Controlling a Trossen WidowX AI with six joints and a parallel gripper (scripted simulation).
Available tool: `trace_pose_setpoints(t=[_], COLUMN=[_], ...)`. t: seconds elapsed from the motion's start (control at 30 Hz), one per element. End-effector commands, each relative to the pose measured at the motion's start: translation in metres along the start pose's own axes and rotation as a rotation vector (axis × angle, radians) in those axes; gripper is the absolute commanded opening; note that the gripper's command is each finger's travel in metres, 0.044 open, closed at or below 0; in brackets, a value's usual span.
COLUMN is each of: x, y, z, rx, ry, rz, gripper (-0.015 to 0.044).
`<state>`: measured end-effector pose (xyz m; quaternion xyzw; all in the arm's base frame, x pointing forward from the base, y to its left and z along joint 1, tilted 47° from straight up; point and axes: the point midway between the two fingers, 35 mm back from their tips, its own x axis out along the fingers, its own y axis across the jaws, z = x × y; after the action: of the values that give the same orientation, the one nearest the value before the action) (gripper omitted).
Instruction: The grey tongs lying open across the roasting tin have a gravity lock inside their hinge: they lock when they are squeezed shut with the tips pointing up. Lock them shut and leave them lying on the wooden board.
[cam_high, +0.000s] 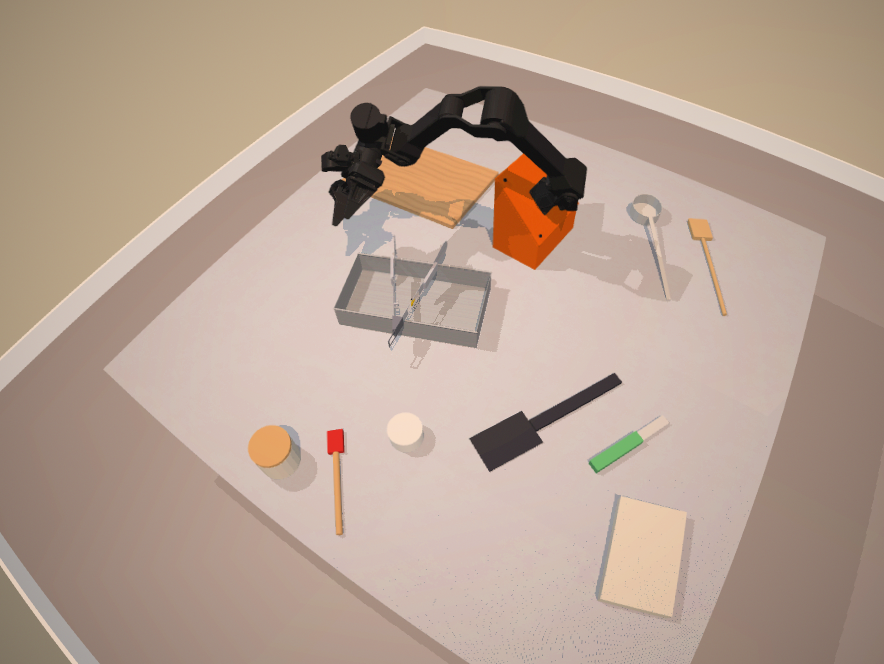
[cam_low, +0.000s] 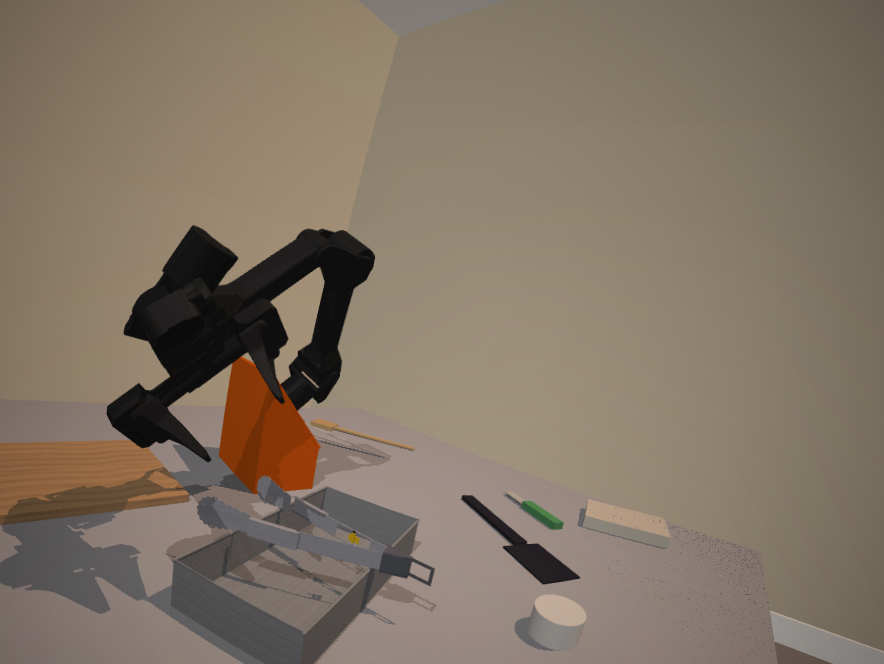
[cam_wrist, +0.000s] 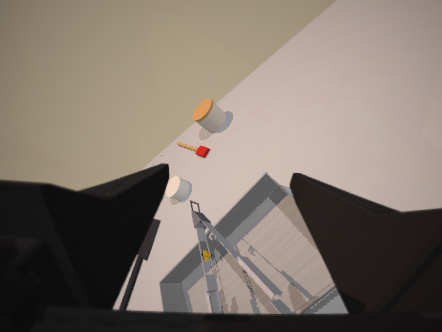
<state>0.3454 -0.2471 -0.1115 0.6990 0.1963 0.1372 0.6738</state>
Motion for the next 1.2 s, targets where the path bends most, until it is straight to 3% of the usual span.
trace_pose_setpoints(t=[0.0,0.27,0.43,0.73,0.87,1.17], x=[0.0,0.023,0.048,0.081,0.085,0.075], y=[0.0,-0.008,-0.013,-0.002,0.016,0.04], z=[0.0,0.013,0.01,-0.049,-0.075,-0.113], rx=[0.0,-0.099,-0.257,-0.659,-0.858,-0.92], ry=[0.0,-0.047,0.031,0.506,0.751,1.012], rz=[0.0,-0.123,-0.261,-0.501,-0.496,-0.435], gripper=[0.0426,0.044,0.044,0.044,0.044,0.044])
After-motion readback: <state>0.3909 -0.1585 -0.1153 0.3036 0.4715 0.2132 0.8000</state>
